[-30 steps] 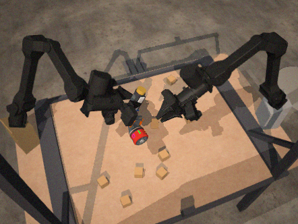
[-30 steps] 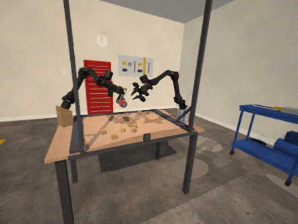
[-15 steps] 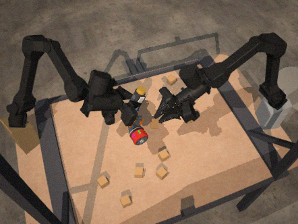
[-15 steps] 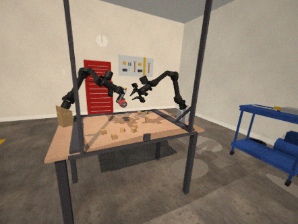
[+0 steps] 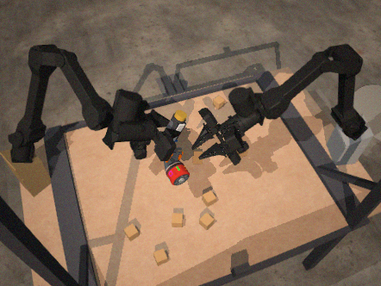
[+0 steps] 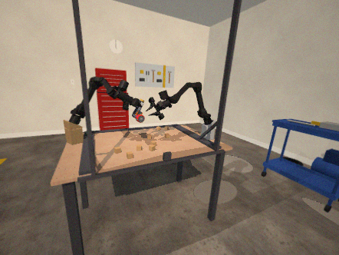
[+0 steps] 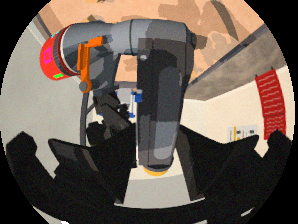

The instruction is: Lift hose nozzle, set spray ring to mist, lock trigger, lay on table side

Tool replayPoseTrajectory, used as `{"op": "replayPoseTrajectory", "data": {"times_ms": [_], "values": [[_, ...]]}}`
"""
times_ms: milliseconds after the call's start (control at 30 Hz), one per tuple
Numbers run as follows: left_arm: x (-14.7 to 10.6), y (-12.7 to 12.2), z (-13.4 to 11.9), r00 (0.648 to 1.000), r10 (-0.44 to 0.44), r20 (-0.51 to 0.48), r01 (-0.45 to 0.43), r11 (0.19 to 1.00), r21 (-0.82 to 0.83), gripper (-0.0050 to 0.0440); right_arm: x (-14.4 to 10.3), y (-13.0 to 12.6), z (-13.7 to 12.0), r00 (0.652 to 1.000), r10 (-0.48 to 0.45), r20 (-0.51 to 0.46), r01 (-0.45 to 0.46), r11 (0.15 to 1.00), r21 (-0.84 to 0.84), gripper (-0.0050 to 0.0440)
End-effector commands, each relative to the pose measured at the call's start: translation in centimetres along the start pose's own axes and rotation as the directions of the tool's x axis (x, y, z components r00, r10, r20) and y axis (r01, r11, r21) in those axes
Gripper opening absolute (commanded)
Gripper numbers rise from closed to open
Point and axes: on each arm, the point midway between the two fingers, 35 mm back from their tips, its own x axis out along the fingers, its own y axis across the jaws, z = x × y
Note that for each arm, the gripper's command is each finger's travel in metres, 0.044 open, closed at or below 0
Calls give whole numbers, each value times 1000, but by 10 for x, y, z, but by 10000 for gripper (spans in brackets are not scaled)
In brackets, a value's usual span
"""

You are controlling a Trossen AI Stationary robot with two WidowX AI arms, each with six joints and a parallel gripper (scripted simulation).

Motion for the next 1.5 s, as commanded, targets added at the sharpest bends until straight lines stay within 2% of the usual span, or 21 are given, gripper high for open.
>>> {"op": "replayPoseTrajectory", "data": {"times_ms": [0,233,500,567,1000,1300,1467], "values": [[-4,-2,-12,1000,11,-17,-12,999,-39,165,-2,-8,1,999,-41,23,39,998,57,172],[-4,-2,-12,1000,11,-17,-12,999,-39,165,0,-6,-8,995,-89,52,73,964,256,172],[-4,-2,-12,1000,11,-17,-12,999,-39,165,-1,-3,-19,986,-142,88,85,880,468,172],[-4,-2,-12,1000,11,-17,-12,999,-39,165,-1,-3,-19,986,-142,88,85,880,468,172],[-4,-2,-12,1000,11,-17,-12,999,-39,165,-9,2,-35,964,-220,148,38,666,745,172],[-4,-2,-12,1000,11,-17,-12,999,-39,165,-15,1,-39,948,-259,183,-12,547,837,172],[-4,-2,-12,1000,11,-17,-12,999,-39,165,-15,2,-40,949,-257,181,-11,548,836,172]]}}
